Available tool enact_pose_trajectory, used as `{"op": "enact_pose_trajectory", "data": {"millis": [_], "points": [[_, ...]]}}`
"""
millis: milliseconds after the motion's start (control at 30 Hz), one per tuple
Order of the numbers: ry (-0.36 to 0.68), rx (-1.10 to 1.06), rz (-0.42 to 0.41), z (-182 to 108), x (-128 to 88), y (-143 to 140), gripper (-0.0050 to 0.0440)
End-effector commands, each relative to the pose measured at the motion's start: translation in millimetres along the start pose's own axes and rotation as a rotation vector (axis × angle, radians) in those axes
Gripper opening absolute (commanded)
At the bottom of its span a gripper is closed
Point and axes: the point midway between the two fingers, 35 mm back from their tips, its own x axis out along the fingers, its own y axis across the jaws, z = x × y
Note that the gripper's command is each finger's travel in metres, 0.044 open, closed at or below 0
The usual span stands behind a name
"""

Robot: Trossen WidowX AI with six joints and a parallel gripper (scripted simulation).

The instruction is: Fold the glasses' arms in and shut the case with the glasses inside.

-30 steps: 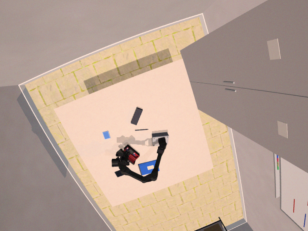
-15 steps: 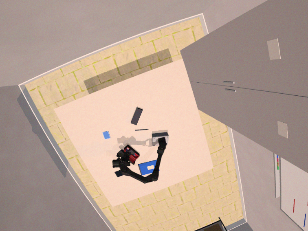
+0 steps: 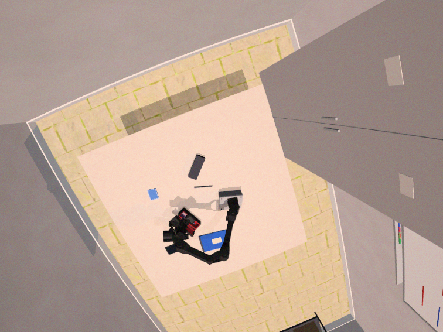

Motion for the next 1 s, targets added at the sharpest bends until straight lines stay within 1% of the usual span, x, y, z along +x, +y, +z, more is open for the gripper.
{"op": "enact_pose_trajectory", "data": {"millis": [0, 967], "points": [[0.001, -0.002, 0.008, -3.9, -1.6, 0.4, 0.0000], [0.001, -0.002, 0.008, -21.8, -1.6, -1.1, 0.0000]]}}
